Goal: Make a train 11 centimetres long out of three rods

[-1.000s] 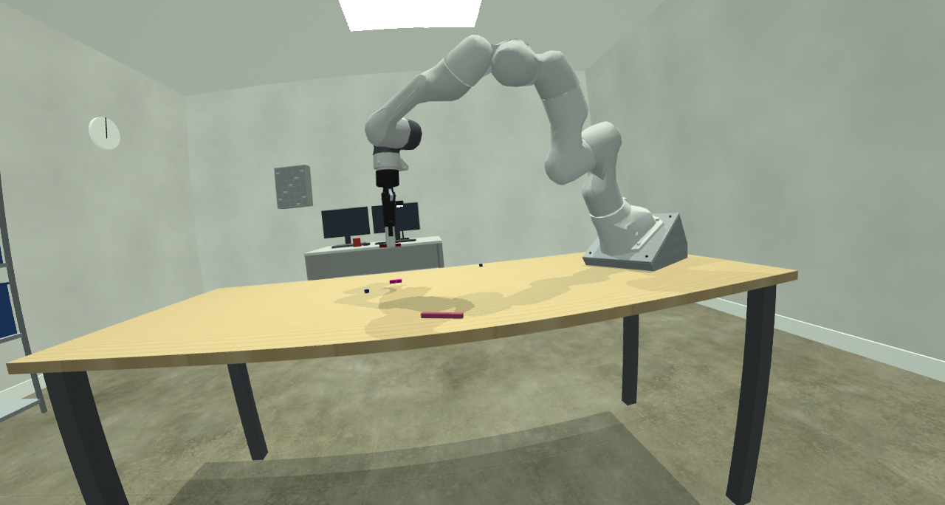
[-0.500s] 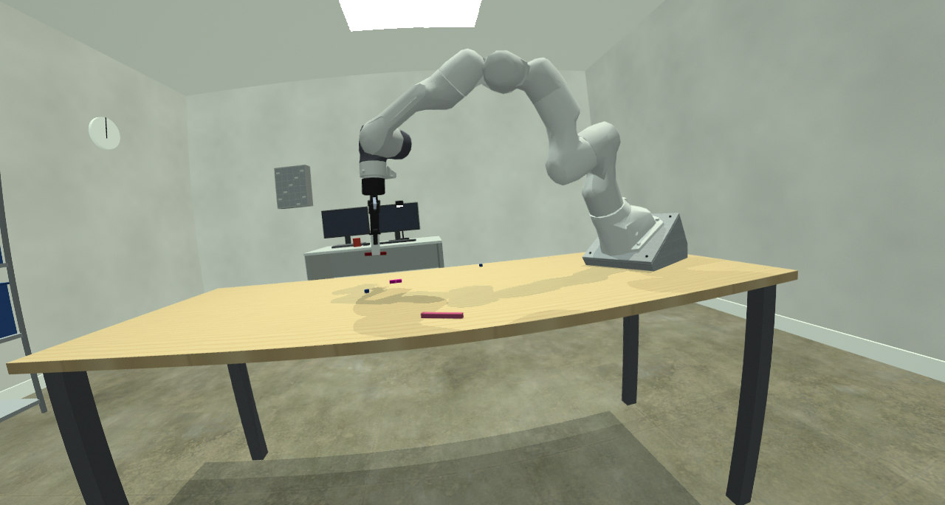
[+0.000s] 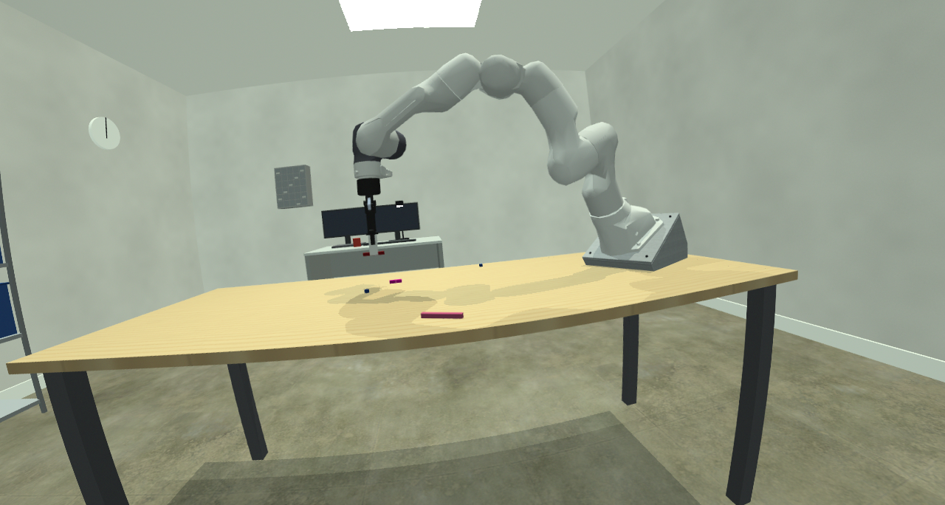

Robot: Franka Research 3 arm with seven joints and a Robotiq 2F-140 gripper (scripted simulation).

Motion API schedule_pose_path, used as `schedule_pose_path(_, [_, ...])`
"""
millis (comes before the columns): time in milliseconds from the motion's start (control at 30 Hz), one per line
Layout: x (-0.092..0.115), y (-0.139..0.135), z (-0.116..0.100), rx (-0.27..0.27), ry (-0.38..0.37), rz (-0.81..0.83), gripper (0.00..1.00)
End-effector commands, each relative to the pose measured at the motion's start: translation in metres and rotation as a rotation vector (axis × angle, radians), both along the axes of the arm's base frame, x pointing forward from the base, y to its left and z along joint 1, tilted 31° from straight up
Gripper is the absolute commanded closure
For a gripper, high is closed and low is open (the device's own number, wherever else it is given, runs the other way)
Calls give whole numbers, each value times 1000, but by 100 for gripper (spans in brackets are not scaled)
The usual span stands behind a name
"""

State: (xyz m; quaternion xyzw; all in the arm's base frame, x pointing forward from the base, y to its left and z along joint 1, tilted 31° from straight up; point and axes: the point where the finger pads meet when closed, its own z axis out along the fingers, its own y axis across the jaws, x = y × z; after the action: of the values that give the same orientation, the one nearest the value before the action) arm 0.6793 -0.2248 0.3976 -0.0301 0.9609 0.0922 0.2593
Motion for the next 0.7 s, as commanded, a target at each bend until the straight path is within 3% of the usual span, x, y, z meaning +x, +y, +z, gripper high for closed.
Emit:
schedule_pose_path(0, [-1,0,-4,24,26,-40,88])
schedule_pose_path(333, [10,5,-23,24,26,-40,88])
schedule_pose_path(667, [31,13,-60,24,26,-40,88])
